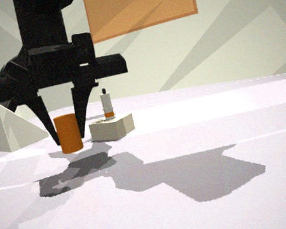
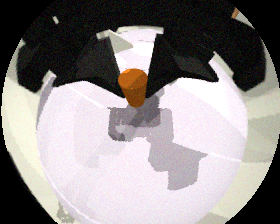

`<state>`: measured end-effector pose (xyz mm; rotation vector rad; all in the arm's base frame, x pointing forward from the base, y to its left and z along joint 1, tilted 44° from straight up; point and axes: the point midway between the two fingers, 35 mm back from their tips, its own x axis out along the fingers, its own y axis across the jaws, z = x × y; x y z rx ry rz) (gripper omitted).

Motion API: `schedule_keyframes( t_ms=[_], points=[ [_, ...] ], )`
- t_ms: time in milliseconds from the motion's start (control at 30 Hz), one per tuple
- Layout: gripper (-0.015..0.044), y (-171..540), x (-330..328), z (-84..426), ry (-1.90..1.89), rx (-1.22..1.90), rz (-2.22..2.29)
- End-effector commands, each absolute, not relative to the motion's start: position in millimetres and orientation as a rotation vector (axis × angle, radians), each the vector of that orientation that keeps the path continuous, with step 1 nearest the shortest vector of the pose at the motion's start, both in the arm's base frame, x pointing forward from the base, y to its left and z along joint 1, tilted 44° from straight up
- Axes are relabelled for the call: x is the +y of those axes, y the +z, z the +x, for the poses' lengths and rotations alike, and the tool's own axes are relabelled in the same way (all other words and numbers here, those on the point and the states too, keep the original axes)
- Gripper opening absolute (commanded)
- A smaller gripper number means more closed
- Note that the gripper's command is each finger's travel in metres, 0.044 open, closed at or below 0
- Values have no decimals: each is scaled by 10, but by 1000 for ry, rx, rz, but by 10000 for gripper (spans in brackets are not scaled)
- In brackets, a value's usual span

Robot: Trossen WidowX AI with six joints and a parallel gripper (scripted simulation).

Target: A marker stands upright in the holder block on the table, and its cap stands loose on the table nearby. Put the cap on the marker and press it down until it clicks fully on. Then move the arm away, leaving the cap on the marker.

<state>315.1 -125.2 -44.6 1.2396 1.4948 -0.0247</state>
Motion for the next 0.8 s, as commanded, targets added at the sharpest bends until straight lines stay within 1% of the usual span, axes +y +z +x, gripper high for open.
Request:
schedule_keyframes(
  t_ms=[0, 333, 767],
  points=[
    [0, -337, -1354, 3128, -26, 1492, 1232],
    [0, -174, -1484, 3076, -26, 1492, 1232],
    [0, 235, -1294, 3068, -27, 1493, 1233]
  ],
)
